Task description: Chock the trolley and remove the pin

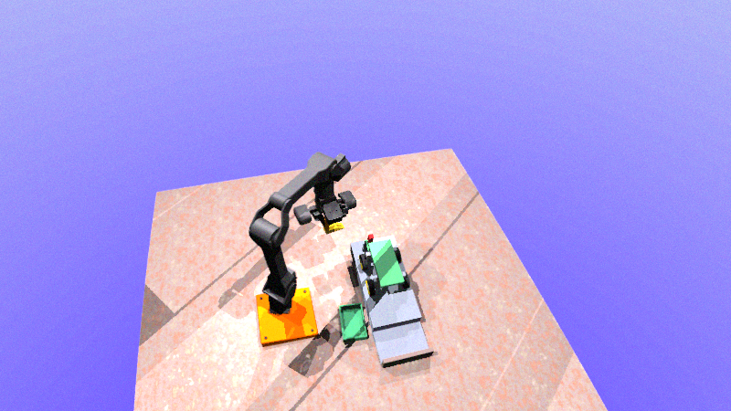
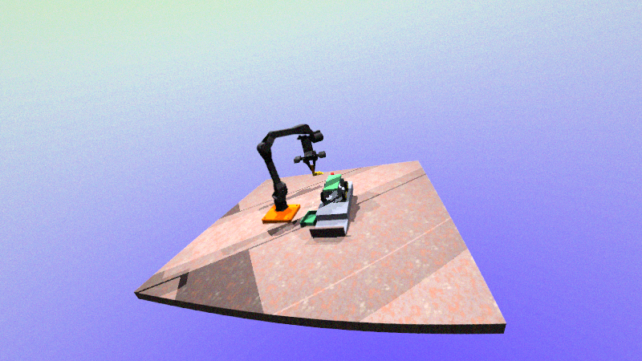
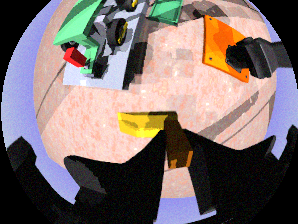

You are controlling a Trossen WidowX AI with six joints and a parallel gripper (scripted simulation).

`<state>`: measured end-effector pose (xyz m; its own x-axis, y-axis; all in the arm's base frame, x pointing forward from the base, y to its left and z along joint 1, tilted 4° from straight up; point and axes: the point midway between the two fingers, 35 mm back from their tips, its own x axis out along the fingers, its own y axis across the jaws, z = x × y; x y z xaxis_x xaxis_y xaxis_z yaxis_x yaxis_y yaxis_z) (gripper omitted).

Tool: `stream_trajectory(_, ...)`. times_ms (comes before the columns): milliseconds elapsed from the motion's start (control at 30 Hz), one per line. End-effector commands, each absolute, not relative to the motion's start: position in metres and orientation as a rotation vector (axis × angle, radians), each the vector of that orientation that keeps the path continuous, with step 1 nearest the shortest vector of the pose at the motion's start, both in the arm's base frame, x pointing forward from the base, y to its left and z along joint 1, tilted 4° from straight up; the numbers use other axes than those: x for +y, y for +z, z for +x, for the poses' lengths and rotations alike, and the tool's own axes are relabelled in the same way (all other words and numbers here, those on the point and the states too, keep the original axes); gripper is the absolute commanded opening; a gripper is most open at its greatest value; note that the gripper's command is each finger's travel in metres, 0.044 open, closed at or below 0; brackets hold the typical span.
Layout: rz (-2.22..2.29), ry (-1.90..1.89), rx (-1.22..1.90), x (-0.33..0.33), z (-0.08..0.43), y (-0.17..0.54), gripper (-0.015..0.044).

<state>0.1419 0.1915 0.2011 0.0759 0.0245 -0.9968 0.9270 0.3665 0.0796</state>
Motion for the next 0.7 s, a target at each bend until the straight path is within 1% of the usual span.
stream_trajectory(0, 0.876, -0.783, 1.353, 0.1916, 0.1418, 0.2008, 0.0)
stream_trajectory(667, 0.371, -0.312, 1.478, 0.1917, 0.1419, 0.2008, 0.0)
